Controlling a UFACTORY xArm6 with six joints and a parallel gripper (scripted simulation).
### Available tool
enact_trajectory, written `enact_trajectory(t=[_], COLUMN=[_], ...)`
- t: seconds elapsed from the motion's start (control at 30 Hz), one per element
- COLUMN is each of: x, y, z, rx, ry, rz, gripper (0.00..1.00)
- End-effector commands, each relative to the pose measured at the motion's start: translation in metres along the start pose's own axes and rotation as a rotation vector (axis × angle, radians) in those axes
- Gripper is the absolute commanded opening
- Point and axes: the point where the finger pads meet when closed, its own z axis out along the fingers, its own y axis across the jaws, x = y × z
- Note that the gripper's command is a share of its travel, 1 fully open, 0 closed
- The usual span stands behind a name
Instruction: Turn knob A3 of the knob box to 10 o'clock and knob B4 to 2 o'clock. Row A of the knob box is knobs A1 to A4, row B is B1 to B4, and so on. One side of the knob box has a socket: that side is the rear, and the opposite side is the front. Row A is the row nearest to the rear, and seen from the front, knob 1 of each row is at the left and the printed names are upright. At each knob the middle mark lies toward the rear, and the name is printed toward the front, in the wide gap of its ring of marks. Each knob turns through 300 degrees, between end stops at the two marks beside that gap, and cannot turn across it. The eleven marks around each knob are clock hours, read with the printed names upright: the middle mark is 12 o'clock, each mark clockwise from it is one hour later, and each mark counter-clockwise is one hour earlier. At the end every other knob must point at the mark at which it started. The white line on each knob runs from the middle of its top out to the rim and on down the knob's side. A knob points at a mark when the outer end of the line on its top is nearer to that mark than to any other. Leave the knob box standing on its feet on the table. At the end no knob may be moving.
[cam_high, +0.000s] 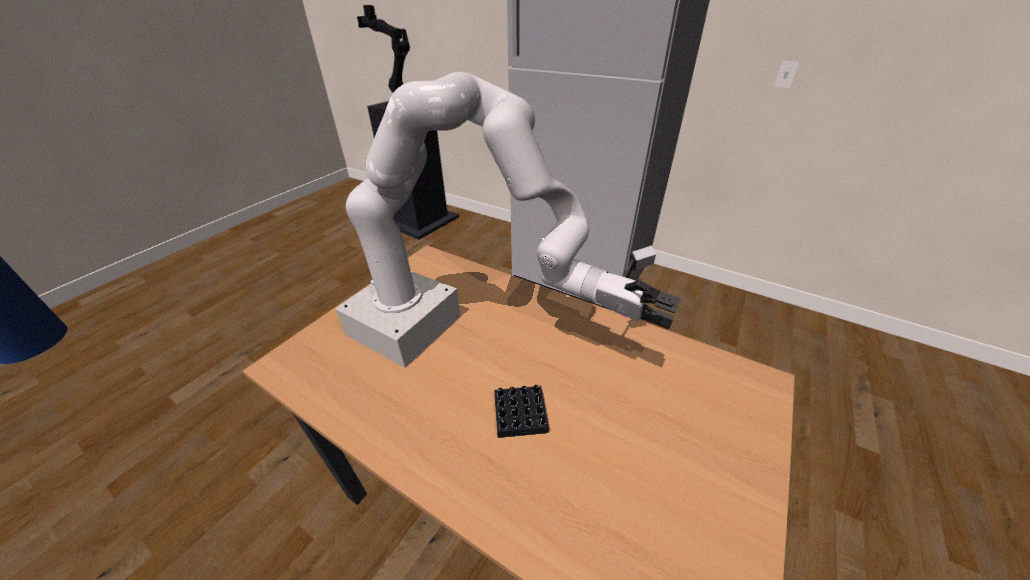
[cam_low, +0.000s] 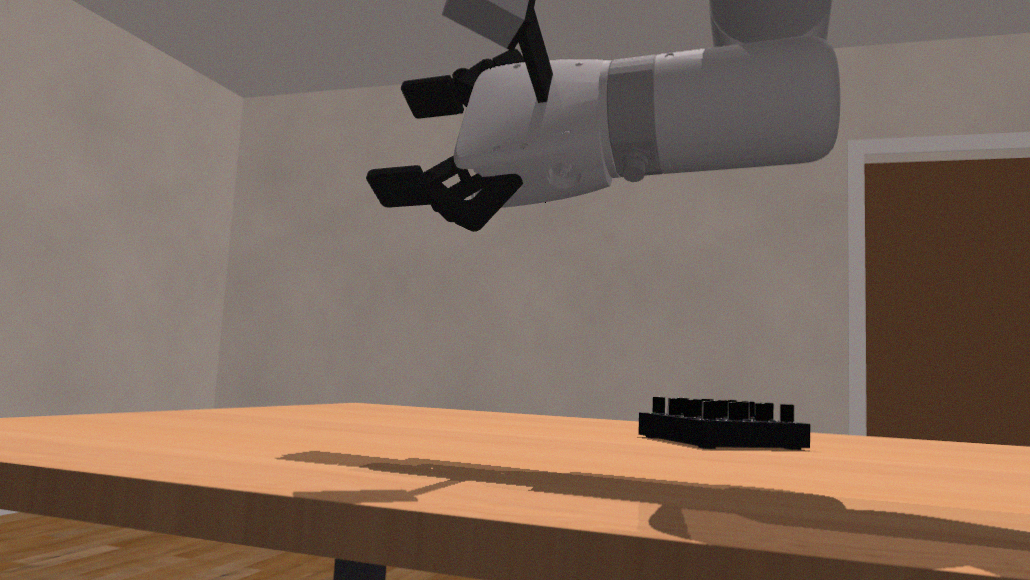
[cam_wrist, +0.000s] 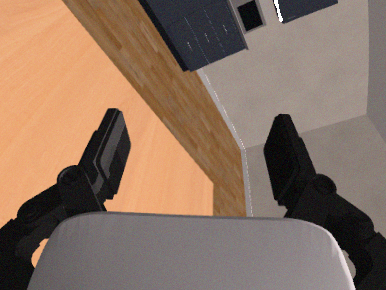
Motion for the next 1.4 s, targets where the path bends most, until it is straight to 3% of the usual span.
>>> enact_trajectory(t=[0.0,0.23,0.3,0.37,0.8,0.87,0.9,1.37], x=[-0.004,-0.031,-0.031,-0.044,-0.093,-0.093,-0.104,-0.158], y=[0.001,0.000,0.000,0.000,-0.001,-0.001,-0.001,-0.002], z=[-0.004,-0.025,-0.025,-0.035,-0.072,-0.072,-0.080,-0.120], rx=[0.000,0.007,0.007,0.011,0.028,0.028,0.032,0.049], ry=[-0.031,-0.204,-0.204,-0.291,-0.608,-0.608,-0.678,-1.013], rz=[0.033,0.188,0.188,0.265,0.548,0.548,0.611,0.912], gripper=[1.00,1.00,1.00,1.00,1.00,1.00,1.00,1.00])
